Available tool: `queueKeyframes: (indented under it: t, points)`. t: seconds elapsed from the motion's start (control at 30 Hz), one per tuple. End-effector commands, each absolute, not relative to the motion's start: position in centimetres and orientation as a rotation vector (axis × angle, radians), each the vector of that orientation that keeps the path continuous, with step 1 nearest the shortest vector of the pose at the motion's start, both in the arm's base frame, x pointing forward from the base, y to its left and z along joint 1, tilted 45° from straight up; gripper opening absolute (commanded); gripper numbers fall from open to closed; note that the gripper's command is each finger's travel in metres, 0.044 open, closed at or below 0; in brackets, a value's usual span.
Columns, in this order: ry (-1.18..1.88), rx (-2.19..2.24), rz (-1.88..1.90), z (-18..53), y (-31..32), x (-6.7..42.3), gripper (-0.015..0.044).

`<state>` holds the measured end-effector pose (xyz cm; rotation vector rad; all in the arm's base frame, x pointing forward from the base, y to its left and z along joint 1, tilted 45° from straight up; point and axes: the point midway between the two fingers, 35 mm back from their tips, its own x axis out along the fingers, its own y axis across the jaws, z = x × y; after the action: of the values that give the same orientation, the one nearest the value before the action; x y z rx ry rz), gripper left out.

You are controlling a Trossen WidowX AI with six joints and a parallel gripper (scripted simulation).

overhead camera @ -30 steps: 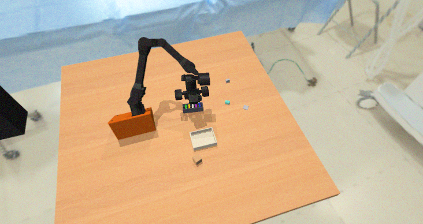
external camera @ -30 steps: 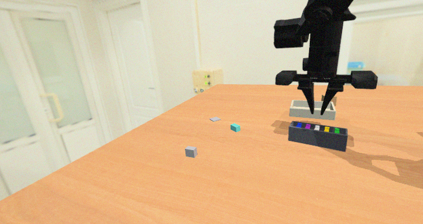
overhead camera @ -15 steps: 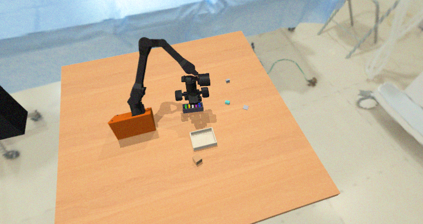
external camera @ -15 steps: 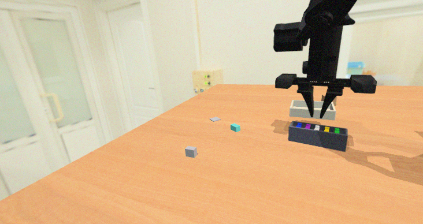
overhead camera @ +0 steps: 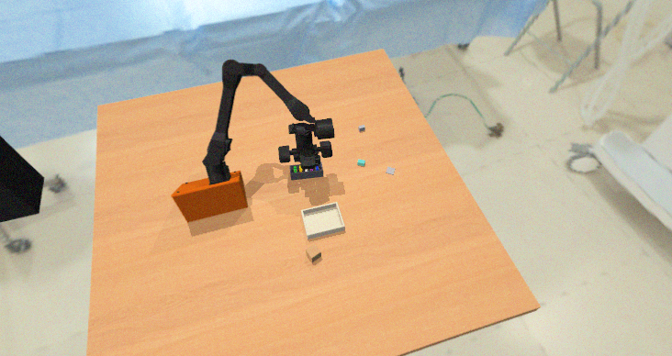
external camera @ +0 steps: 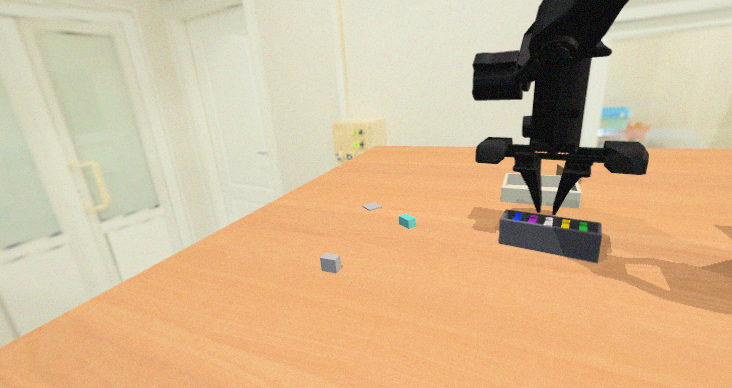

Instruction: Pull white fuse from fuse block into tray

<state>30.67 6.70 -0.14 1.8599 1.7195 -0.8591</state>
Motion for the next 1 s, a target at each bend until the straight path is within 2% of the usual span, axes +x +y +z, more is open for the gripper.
queueKeyframes:
  t: [0.0,0.97]
  points:
    - [1.730,1.864,-0.868,-0.61,7.10,30.34,0.0074]
    - [1.731,1.864,-0.867,-1.48,7.99,30.33,0.0074]
